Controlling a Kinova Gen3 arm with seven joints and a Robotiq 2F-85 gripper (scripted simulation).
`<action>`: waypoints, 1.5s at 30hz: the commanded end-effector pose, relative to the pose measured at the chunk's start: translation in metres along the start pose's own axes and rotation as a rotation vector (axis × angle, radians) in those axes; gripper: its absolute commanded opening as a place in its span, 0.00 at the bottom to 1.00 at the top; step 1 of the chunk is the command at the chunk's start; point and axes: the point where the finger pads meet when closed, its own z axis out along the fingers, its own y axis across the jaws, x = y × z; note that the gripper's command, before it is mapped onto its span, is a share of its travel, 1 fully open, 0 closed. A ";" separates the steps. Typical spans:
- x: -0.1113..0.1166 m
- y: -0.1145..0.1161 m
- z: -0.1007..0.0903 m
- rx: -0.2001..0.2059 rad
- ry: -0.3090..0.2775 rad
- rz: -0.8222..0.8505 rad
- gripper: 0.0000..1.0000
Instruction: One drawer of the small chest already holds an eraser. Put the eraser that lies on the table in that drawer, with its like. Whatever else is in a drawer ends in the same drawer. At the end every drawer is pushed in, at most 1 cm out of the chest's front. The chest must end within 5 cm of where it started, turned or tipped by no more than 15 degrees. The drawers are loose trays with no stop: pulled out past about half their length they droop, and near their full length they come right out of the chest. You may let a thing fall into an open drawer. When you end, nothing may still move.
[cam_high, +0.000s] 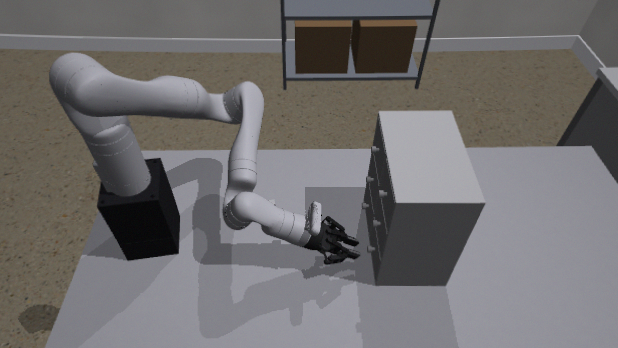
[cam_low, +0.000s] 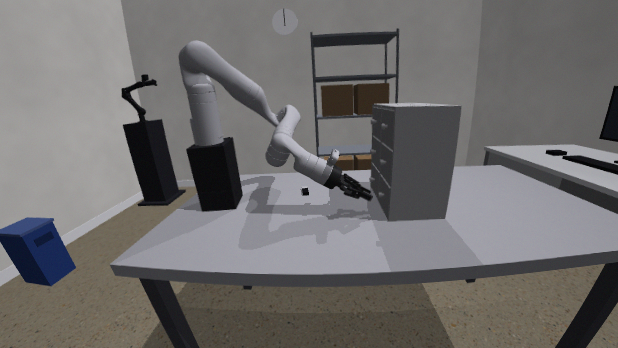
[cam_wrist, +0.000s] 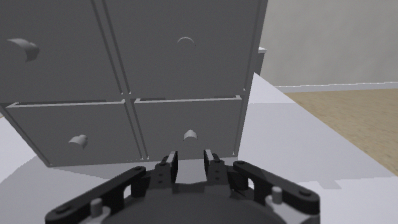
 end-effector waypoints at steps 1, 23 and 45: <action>0.001 0.000 0.000 0.000 0.002 0.000 0.33; 0.002 0.000 0.002 0.000 0.002 0.000 0.33; 0.015 0.000 0.025 0.000 0.002 0.000 0.33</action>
